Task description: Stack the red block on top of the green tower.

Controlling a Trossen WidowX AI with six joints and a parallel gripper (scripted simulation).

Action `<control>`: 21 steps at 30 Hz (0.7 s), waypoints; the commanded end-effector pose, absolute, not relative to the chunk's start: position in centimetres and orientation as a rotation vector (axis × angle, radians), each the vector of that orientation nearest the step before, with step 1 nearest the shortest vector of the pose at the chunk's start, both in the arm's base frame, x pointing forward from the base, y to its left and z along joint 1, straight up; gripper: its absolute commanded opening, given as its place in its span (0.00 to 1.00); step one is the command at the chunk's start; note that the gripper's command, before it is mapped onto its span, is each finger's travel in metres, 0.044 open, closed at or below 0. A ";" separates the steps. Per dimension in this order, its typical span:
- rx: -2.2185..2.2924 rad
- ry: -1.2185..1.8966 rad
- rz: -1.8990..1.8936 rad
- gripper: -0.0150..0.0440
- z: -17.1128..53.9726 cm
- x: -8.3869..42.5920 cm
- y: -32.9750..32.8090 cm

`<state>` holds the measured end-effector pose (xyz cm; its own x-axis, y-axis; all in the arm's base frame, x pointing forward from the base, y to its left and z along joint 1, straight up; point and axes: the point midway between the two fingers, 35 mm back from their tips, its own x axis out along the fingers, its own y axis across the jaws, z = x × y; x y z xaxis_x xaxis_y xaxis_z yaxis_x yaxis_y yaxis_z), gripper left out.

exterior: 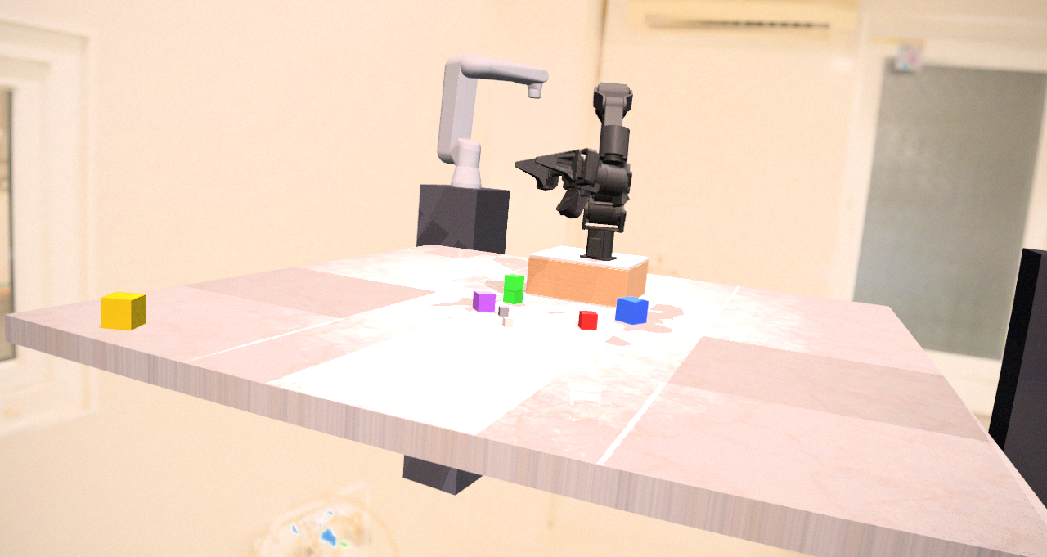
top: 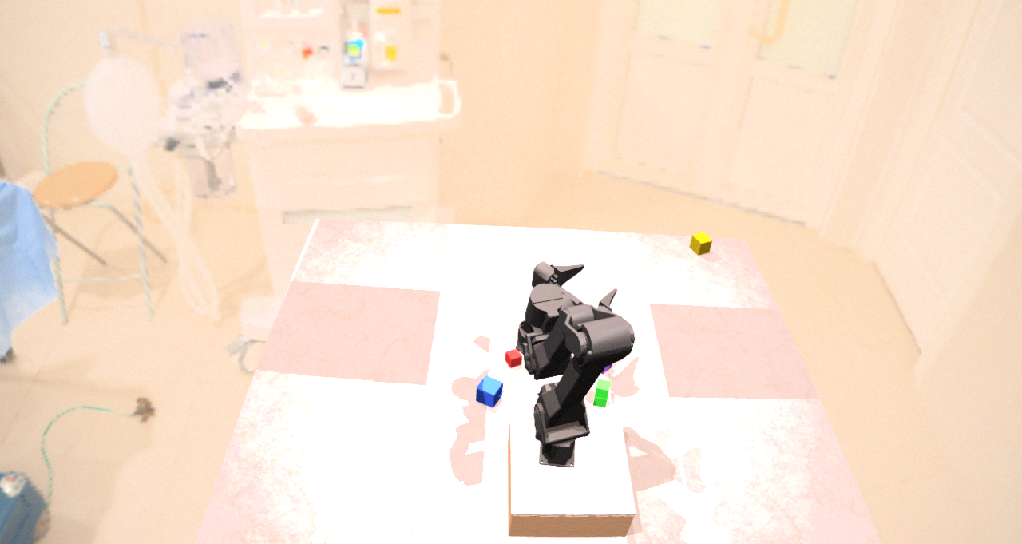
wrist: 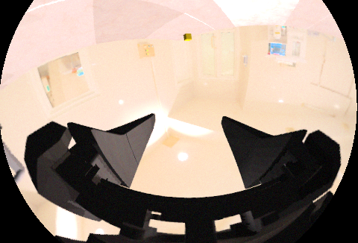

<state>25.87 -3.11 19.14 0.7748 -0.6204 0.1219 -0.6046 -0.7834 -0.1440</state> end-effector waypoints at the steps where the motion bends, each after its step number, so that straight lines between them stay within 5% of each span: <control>1: -2.880 0.993 -0.241 0.98 19.1 26.0 -3.1; 12: -3.614 0.916 0.329 1.00 17.2 31.3 0.4; 21: -4.171 0.511 0.974 1.00 14.6 34.7 3.1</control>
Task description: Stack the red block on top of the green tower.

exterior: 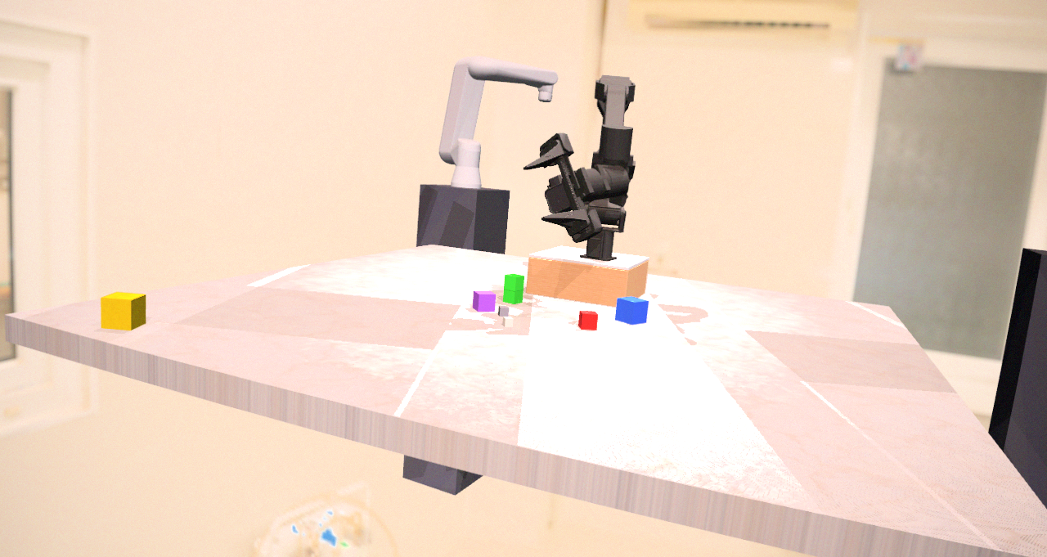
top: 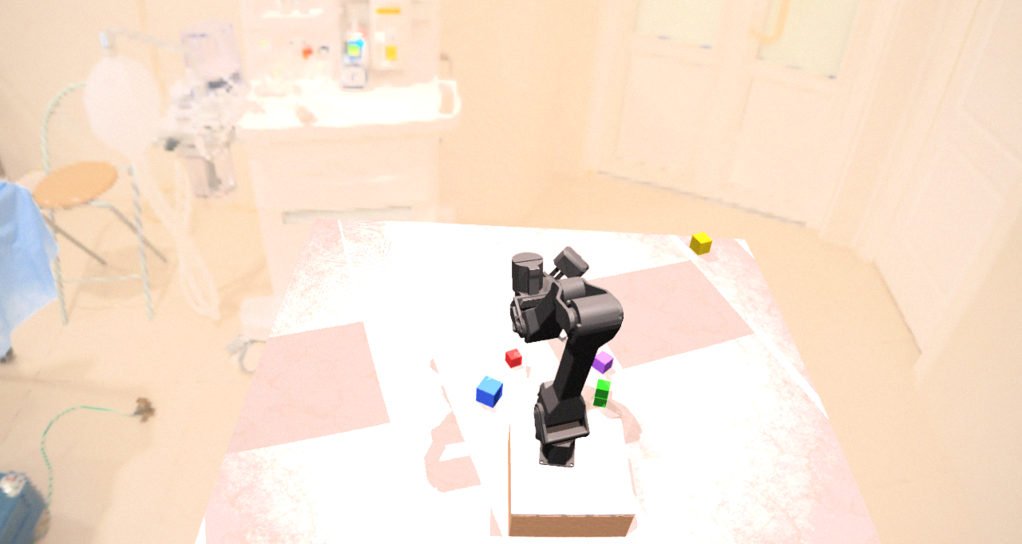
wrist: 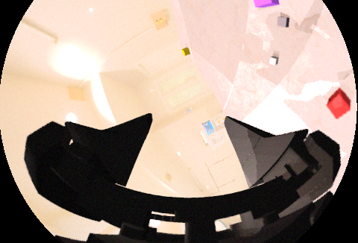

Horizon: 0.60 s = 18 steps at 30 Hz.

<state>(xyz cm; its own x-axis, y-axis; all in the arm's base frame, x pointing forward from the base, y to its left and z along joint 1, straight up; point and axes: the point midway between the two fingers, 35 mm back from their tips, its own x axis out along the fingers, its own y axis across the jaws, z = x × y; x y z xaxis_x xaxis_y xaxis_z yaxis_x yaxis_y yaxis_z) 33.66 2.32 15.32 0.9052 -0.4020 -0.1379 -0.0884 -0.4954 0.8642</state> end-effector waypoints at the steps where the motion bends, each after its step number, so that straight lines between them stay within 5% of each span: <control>1: 1.845 -0.191 -0.460 1.00 14.3 34.9 3.4; 18: 0.851 0.525 -0.483 1.00 8.4 36.8 6.9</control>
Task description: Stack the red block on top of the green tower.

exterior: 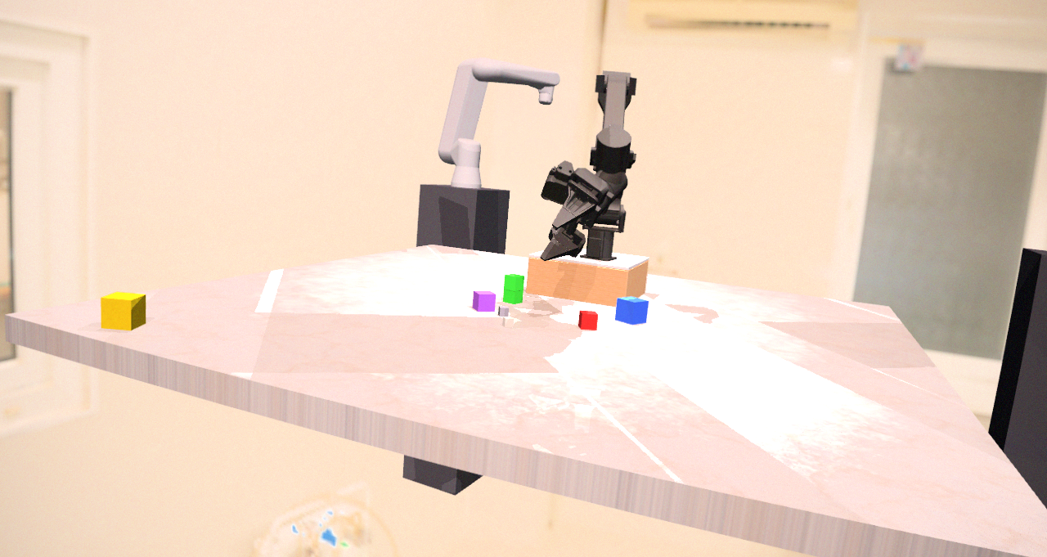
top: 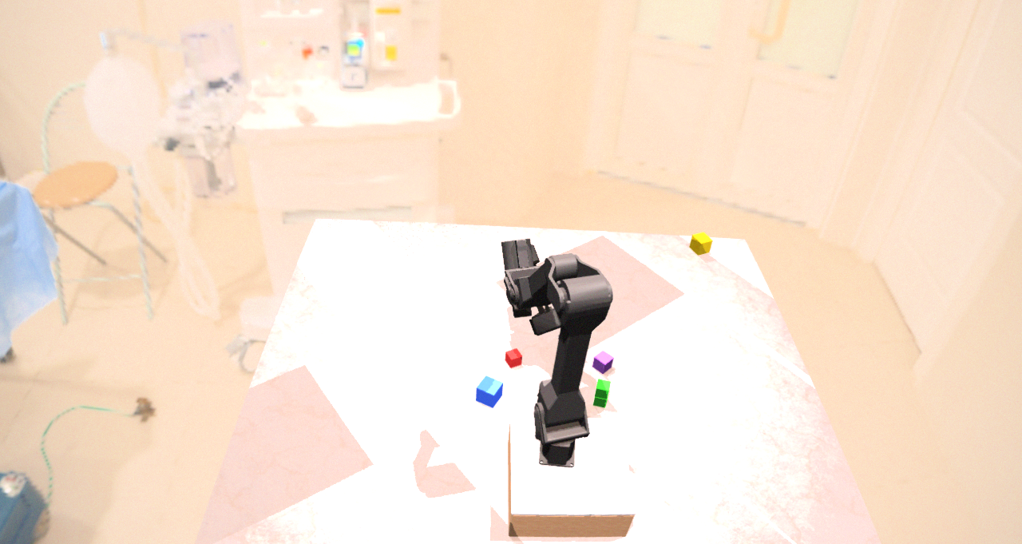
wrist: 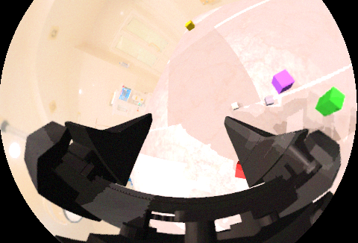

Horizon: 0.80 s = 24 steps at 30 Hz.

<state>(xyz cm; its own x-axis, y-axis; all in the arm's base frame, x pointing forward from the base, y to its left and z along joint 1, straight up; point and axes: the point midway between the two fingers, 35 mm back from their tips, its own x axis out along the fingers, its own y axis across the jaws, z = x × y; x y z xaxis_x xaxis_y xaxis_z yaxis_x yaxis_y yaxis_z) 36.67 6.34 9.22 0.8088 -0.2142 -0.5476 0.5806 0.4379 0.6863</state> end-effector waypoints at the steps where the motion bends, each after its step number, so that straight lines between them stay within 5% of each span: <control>1: 0.796 0.566 -0.471 1.00 8.1 36.7 7.0; 24: -0.249 1.353 0.159 1.00 4.1 32.2 9.5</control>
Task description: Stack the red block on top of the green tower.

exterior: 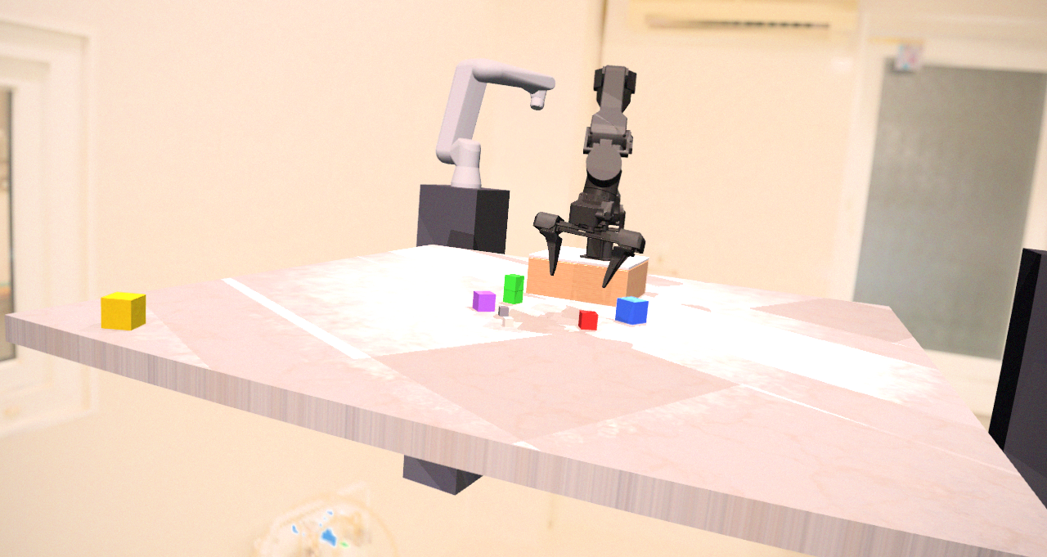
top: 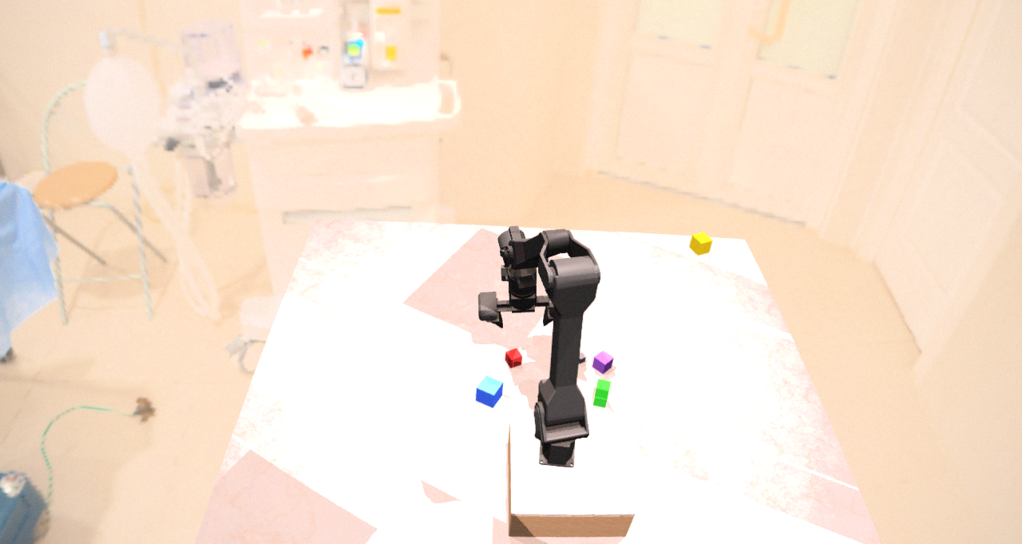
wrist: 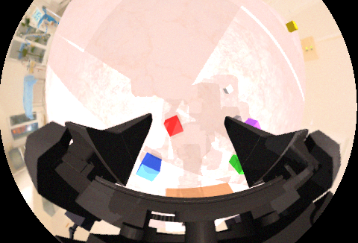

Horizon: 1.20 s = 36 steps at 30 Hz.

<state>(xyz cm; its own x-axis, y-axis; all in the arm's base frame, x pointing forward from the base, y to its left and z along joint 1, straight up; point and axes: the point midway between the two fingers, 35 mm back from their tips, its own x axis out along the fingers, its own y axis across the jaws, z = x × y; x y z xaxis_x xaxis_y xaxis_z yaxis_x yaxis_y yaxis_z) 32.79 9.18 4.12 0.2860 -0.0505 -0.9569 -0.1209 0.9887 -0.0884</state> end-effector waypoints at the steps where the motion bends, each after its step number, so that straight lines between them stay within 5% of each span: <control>1: -0.282 1.378 0.200 1.00 4.1 31.9 9.6; 7: -0.438 1.494 0.437 1.00 4.4 30.3 10.0; 36: -0.442 1.497 0.444 1.00 -0.9 30.3 10.4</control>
